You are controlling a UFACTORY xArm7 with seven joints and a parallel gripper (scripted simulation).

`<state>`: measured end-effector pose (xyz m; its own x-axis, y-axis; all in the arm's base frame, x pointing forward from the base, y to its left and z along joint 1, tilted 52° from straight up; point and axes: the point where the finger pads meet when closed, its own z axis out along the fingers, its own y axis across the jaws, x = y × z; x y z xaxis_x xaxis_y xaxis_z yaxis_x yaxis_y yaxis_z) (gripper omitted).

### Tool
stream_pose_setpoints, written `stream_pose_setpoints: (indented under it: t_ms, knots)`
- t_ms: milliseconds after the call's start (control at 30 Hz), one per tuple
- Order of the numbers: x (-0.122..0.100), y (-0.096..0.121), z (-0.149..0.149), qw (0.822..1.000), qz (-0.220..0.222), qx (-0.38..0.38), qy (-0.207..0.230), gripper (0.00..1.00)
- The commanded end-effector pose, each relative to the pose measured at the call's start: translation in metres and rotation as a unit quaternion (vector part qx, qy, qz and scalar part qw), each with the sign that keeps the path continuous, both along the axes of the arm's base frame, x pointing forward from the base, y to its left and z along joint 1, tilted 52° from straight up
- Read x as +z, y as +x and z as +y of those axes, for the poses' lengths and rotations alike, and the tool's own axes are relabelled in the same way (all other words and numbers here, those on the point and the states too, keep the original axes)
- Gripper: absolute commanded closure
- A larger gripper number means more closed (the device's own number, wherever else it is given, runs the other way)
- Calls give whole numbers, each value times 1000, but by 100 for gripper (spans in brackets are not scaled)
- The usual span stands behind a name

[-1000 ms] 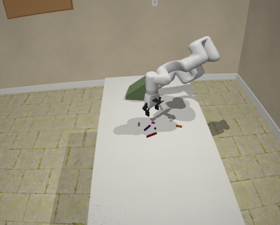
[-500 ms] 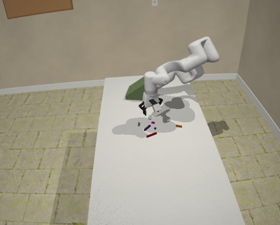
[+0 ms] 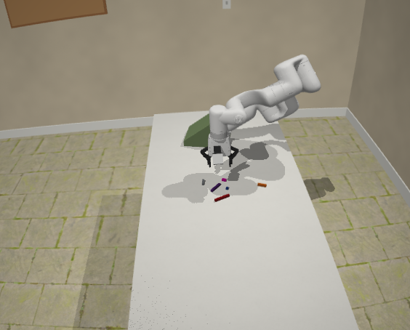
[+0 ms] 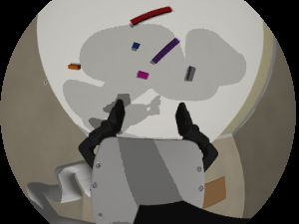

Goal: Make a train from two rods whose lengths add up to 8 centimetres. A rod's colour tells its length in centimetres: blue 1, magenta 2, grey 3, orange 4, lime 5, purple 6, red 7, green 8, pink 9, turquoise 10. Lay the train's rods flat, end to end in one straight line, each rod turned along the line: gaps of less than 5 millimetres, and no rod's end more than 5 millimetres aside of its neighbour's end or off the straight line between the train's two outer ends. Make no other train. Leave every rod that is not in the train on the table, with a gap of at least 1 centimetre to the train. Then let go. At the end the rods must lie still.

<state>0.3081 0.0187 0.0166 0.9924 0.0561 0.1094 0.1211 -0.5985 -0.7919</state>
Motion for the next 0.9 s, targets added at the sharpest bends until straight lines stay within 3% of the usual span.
stream_pose_setpoints:
  t_ms: [0, 300, 367, 400, 600, 867]
  knots:
    - [-2, 2, -3, 996, 68, -49, -1, 0]
    - [-5, 2, -6, 977, 172, -128, 1, 0]
    - [-5, 2, -6, 977, 172, -128, 1, 0]
    - [-6, 3, -7, 967, 205, -153, 2, 0]
    - [-9, 3, -8, 943, 267, -199, 4, 0]
    - [-12, 4, -11, 898, 352, -265, 5, 0]
